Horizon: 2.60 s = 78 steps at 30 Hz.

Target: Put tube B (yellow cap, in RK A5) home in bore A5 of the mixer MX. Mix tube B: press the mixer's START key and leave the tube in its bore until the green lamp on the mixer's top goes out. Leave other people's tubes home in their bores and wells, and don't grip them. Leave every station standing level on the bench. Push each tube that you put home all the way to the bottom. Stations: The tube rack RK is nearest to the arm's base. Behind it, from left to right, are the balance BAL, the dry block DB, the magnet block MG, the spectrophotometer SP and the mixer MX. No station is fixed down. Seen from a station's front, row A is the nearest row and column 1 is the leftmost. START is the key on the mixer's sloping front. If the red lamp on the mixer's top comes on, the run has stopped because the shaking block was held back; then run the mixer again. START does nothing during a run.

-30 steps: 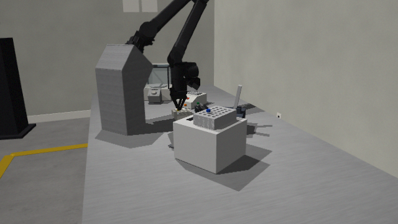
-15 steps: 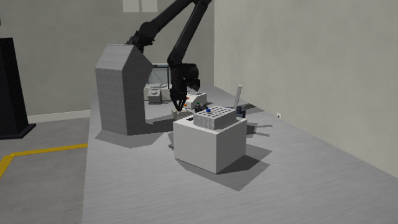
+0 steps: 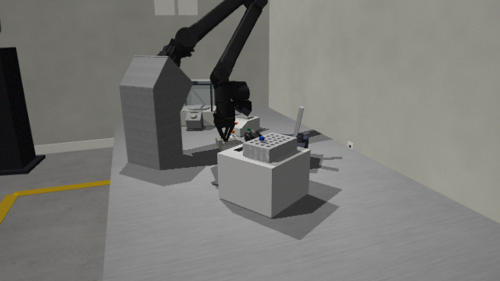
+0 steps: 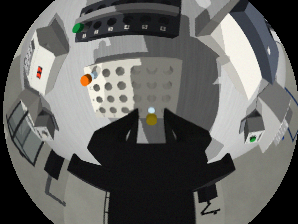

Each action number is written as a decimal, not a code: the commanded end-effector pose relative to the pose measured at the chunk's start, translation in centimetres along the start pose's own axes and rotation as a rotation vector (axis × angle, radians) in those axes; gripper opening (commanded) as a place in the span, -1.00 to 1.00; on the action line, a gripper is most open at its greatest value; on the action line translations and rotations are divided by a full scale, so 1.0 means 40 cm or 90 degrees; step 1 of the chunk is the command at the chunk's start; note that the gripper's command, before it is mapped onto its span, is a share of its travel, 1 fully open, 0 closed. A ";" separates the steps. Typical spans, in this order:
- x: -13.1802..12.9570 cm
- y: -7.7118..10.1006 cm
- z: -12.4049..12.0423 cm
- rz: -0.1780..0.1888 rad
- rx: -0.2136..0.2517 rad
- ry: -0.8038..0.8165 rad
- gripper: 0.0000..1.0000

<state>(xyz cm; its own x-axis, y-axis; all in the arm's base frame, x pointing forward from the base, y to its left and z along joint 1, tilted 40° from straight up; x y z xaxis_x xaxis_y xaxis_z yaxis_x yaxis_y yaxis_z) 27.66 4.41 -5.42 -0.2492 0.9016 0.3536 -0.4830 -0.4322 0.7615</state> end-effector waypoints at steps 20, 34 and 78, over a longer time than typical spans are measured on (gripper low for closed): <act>0.004 0.012 -0.020 -0.002 0.007 -0.010 -0.28; 0.004 0.012 -0.020 -0.002 0.007 -0.010 -0.28; 0.002 0.012 -0.020 -0.002 0.007 -0.010 -0.82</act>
<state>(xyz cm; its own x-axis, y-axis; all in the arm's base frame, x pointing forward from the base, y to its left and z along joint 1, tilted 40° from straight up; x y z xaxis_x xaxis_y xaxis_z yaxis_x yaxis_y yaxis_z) 27.66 4.40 -5.40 -0.2490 0.9017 0.3535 -0.4836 -0.4320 0.7613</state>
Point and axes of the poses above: the point where the finger pads meet when closed, its own y axis back along the fingers, its own x axis across the jaws, z = x × y, the point moved 8 cm from there along y, back along the fingers, and after that the axes turned 9 degrees about y, right-handed, at the moved point
